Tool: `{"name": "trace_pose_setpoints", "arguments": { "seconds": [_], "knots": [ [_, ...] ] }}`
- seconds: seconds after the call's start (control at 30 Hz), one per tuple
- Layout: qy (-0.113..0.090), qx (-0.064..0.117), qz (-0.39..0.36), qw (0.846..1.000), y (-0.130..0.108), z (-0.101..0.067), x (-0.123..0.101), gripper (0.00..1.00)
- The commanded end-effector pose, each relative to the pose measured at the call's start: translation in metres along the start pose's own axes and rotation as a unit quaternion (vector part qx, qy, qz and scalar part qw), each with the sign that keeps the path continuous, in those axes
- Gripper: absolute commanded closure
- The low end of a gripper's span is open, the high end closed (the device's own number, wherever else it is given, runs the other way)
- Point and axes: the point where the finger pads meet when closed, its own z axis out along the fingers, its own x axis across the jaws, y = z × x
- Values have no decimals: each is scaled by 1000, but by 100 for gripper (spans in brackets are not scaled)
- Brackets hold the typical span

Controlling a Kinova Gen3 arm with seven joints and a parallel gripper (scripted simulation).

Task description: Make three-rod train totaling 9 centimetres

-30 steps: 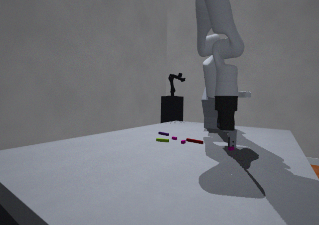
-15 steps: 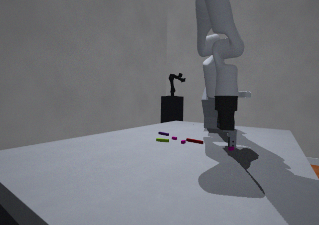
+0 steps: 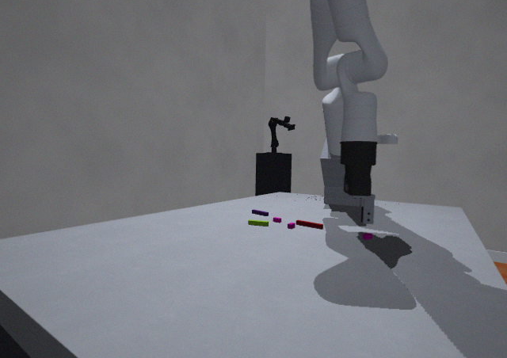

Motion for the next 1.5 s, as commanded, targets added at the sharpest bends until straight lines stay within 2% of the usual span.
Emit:
{"name": "trace_pose_setpoints", "arguments": {
  "seconds": [0.0,0.5,0.93,1.47],
  "knots": [
    [11,2,-1,1000,-2,-8,9,76],
    [11,2,-1,1000,-2,-57,8,76],
    [11,2,-1,1000,-2,-74,7,76],
    [11,2,-1,1000,-2,-76,7,76]
  ]
}}
